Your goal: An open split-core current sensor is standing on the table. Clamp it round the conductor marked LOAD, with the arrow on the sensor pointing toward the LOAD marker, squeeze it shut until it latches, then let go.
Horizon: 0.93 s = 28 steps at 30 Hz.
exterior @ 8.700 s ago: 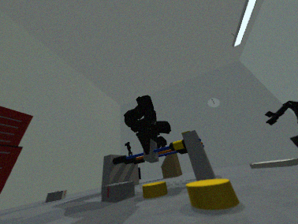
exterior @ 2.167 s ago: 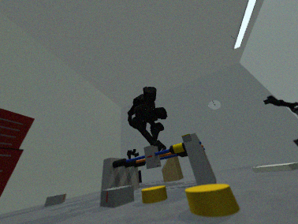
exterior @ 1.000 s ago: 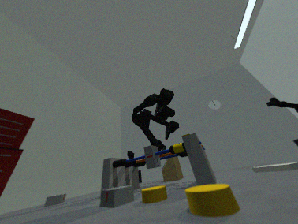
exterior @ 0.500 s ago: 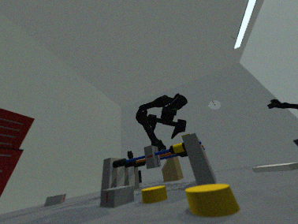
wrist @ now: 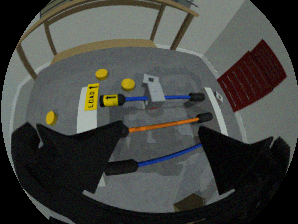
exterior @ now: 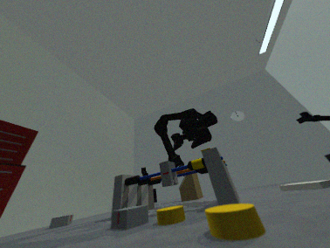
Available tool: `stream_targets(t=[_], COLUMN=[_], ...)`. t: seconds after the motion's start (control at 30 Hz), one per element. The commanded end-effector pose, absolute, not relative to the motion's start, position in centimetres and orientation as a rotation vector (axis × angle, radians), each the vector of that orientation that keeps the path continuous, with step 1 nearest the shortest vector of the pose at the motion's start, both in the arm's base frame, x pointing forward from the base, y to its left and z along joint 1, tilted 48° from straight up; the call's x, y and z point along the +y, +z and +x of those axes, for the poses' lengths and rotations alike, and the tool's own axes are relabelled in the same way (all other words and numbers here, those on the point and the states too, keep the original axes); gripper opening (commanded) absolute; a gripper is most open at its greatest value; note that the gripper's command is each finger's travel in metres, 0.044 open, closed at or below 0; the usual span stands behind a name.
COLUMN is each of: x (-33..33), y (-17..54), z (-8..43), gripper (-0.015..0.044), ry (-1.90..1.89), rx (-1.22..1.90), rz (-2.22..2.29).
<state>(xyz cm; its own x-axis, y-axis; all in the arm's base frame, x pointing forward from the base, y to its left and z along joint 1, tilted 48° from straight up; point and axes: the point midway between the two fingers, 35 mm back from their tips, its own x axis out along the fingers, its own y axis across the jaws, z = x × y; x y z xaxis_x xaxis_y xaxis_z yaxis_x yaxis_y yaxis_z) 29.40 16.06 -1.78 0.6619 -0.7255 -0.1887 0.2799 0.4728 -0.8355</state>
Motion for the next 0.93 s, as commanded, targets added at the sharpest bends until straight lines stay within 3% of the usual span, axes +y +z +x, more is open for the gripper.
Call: stream_targets(t=[0.0,0.73,0.87,0.9], x=[16.5,16.4,15.9,16.2], y=[-2.4,-2.2,-1.8,-2.1], z=[27.9,28.5,29.4,28.6], gripper=[0.044,0.044,0.044,0.044], ry=[-0.659,-0.67,-0.663,-0.666], rx=[0.329,0.413,0.58,0.472], rz=[-0.581,-0.679,-0.875,-0.765])
